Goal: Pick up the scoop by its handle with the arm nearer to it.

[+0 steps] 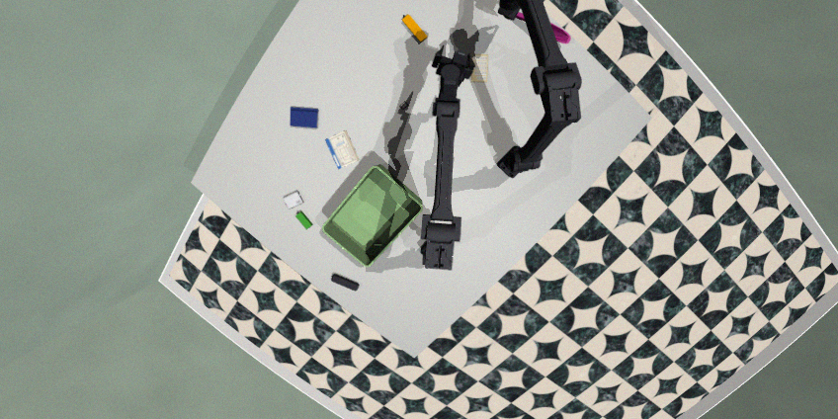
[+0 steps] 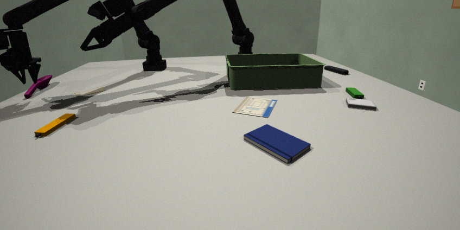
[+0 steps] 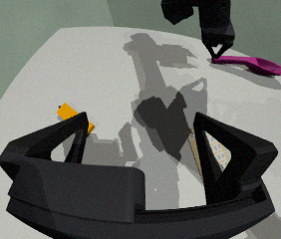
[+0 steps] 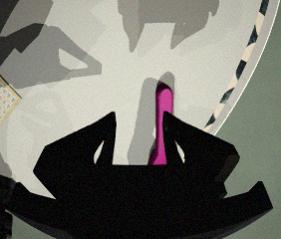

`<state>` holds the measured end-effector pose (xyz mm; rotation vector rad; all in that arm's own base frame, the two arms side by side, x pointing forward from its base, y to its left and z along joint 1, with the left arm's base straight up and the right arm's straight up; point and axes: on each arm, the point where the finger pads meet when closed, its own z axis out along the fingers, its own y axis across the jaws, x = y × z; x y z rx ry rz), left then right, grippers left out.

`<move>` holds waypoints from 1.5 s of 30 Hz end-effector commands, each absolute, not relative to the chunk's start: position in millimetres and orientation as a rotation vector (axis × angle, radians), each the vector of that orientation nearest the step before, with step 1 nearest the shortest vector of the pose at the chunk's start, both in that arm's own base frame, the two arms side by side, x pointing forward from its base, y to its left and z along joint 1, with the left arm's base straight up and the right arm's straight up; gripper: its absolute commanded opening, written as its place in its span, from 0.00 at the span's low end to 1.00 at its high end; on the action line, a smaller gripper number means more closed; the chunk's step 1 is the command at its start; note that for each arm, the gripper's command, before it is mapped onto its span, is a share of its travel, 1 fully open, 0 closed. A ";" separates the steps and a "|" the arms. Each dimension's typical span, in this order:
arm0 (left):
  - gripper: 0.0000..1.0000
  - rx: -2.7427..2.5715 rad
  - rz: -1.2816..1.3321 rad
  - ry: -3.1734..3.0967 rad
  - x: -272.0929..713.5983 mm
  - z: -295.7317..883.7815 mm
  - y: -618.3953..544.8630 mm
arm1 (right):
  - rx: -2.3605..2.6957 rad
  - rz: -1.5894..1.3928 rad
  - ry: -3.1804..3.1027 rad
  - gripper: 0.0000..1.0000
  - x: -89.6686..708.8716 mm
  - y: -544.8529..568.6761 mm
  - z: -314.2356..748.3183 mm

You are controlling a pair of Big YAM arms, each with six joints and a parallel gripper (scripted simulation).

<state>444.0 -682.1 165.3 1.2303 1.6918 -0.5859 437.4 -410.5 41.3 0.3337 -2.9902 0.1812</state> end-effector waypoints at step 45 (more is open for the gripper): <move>1.00 1.072 -0.942 1.457 239.4 206.7 -800.9 | 0.417 -0.009 -3.112 0.43 369.8 -464.4 -7.7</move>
